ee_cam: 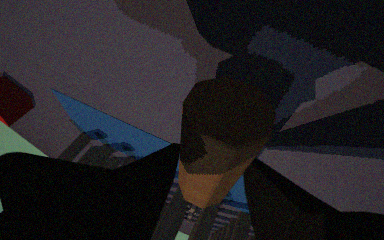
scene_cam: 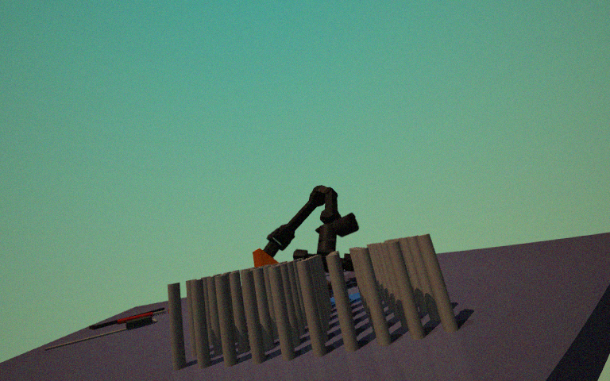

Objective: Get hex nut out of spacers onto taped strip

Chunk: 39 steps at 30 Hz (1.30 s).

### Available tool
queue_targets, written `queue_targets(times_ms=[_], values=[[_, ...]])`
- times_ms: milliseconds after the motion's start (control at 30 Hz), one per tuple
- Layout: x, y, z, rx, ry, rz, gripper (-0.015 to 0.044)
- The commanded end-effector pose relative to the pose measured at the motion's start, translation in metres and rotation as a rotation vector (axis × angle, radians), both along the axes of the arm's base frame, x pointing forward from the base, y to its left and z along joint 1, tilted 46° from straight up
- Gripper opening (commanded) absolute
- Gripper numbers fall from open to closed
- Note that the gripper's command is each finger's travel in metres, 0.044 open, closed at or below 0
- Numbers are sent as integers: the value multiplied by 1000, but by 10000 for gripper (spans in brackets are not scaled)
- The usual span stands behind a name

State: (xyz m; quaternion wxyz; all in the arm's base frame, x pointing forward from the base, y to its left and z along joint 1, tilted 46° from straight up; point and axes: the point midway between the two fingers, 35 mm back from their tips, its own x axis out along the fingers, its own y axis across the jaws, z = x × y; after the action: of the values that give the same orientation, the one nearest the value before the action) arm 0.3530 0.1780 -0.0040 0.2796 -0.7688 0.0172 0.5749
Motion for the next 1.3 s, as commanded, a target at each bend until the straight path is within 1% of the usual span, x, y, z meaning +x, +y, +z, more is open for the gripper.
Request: queue_targets(times_ms=[0,1267], values=[[-4,1,2,-1,-2,-3,0],[-30,6,11,0,0,-4,0]])
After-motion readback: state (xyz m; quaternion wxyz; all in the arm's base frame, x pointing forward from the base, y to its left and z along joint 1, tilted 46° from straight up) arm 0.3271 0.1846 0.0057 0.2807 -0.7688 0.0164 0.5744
